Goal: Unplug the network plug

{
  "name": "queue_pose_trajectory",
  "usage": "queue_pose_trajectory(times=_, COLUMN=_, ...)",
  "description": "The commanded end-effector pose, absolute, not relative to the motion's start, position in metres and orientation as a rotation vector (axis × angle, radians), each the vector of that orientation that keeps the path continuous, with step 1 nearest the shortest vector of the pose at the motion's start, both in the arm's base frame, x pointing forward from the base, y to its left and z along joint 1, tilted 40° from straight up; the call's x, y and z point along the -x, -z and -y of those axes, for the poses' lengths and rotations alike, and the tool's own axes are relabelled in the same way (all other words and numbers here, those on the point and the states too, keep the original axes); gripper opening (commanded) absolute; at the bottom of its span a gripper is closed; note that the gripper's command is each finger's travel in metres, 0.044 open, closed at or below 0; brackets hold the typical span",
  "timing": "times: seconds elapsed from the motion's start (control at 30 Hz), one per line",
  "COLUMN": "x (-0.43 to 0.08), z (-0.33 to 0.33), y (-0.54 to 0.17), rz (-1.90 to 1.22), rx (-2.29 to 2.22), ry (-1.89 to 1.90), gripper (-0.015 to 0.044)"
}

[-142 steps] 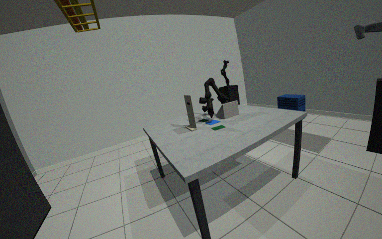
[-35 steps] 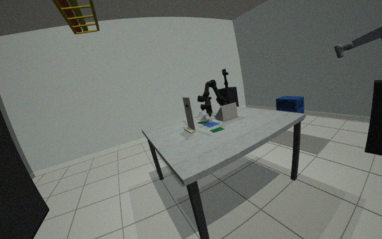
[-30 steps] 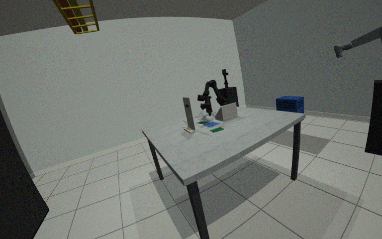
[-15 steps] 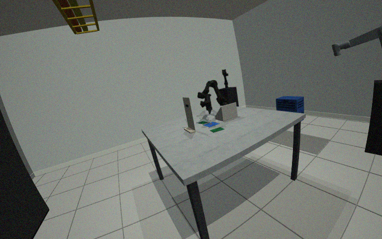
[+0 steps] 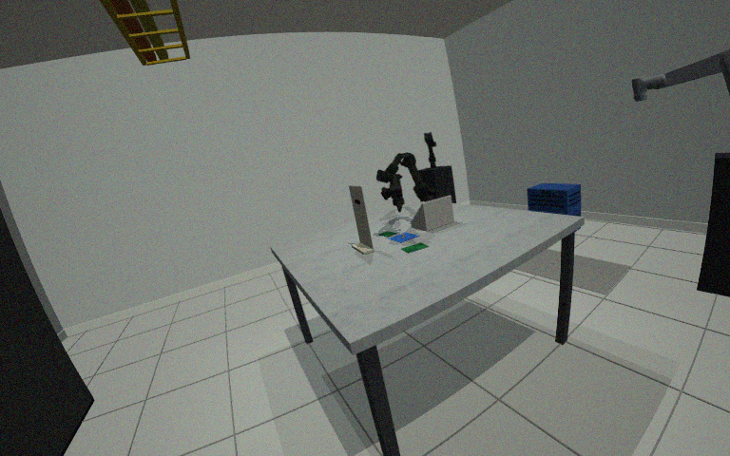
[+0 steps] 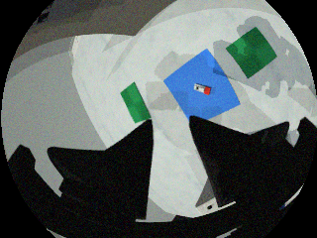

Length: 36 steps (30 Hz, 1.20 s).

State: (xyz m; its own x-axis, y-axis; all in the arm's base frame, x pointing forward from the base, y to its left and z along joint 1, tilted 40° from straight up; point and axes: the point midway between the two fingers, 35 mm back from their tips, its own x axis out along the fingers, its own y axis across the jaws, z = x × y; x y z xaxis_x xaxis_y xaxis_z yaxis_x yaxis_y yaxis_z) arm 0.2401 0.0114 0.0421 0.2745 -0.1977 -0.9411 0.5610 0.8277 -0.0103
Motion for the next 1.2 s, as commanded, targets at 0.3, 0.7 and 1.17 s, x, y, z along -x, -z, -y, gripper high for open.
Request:
queue_pose_trajectory(times=0.3, x=-0.246, z=-0.042, y=-0.080, rz=-1.183, rx=-0.360, ry=0.527, gripper=0.0156)
queue_pose_trajectory(times=0.7, x=-0.244, z=-0.064, y=-0.109, rz=-1.178, rx=-0.360, ry=0.527, gripper=0.0156)
queue_pose_trajectory(times=1.17, x=-0.244, z=-0.064, y=-0.109, rz=-1.178, rx=-0.360, ry=0.527, gripper=0.0440)
